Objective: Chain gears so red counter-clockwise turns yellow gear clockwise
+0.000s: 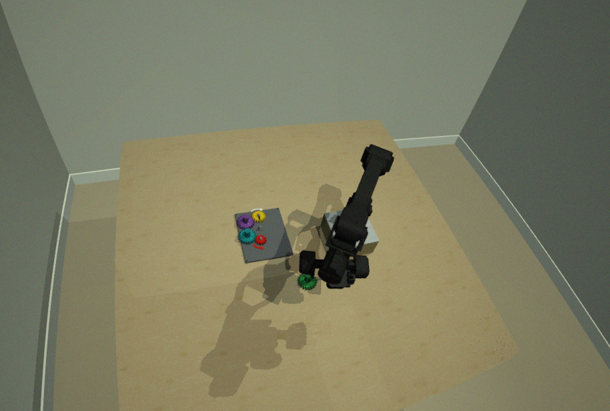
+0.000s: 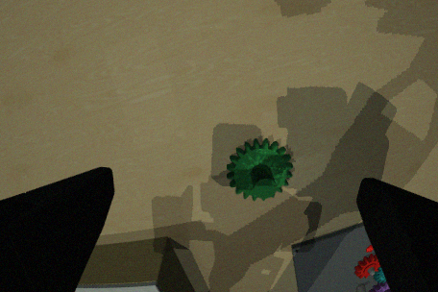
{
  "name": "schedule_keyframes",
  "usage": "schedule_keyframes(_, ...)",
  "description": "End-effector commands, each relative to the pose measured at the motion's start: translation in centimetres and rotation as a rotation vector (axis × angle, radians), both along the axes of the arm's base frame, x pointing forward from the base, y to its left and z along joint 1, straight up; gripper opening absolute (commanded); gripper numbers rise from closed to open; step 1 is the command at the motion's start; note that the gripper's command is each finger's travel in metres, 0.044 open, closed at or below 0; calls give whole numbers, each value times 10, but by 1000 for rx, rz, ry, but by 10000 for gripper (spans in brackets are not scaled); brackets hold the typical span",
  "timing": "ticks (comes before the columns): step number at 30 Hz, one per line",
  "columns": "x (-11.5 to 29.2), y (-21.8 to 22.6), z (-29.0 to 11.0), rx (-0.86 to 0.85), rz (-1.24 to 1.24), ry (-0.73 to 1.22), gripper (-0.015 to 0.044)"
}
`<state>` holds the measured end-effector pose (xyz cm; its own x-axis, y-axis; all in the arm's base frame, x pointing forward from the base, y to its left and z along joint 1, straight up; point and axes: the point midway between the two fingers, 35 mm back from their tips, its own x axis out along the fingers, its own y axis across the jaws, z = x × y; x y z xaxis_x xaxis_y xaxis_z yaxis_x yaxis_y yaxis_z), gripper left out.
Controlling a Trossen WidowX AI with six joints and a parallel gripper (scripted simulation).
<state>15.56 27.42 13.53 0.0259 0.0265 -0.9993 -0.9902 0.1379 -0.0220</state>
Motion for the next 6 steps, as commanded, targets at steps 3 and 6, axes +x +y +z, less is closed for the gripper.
schedule_keyframes(3, -1, 0, 0, -2, -5, 4, 440)
schedule_keyframes(6, -1, 0, 0, -2, -5, 4, 440)
